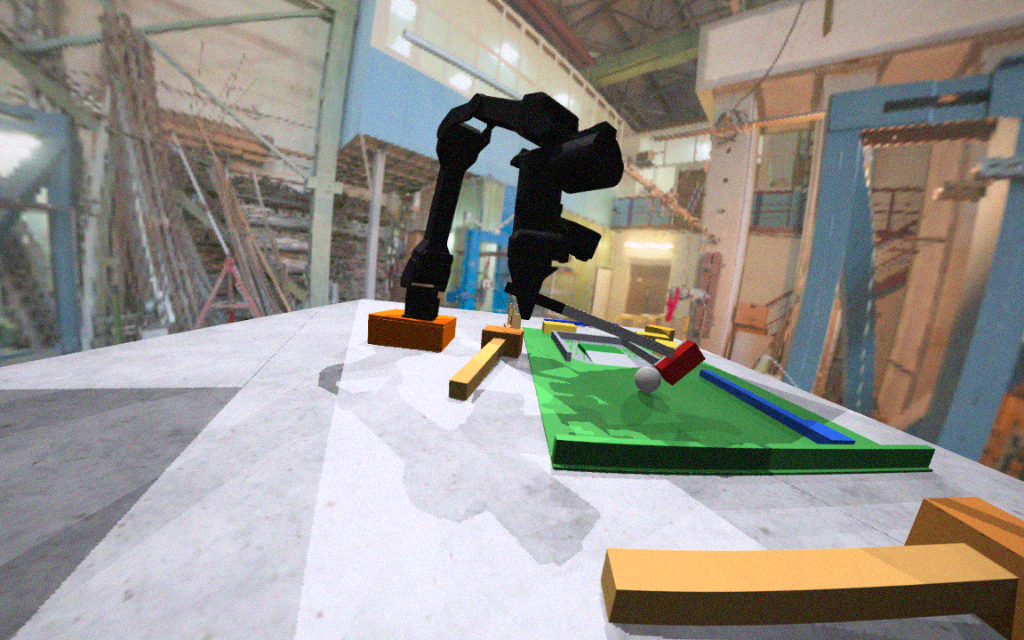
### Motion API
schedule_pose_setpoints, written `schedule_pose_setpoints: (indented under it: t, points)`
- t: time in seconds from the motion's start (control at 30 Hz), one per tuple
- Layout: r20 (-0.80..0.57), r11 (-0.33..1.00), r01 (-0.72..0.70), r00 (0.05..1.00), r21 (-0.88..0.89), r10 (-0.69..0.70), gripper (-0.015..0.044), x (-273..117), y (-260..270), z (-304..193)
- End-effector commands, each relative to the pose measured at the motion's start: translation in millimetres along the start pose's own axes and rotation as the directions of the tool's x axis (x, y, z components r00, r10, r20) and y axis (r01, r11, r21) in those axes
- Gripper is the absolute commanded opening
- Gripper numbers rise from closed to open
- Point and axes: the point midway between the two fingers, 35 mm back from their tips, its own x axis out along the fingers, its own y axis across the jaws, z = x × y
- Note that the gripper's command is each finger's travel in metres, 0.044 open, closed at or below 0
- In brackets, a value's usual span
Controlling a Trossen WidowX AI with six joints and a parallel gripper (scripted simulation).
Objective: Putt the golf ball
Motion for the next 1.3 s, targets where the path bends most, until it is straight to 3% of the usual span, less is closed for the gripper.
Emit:
schedule_pose_setpoints:
  t: [0.0, 0.73, 1.27]
  points:
    - [0.001, 1.000, 0.001, 1.000, 0.006, -0.001, 0.0000, 9, 0, 0]
    - [0.001, 1.000, 0.000, 1.000, 0.006, 0.000, 0.0000, 38, 0, 0]
    - [0.000, 1.000, 0.001, 1.000, 0.002, -0.001, 0.0000, 36, -11, 0]
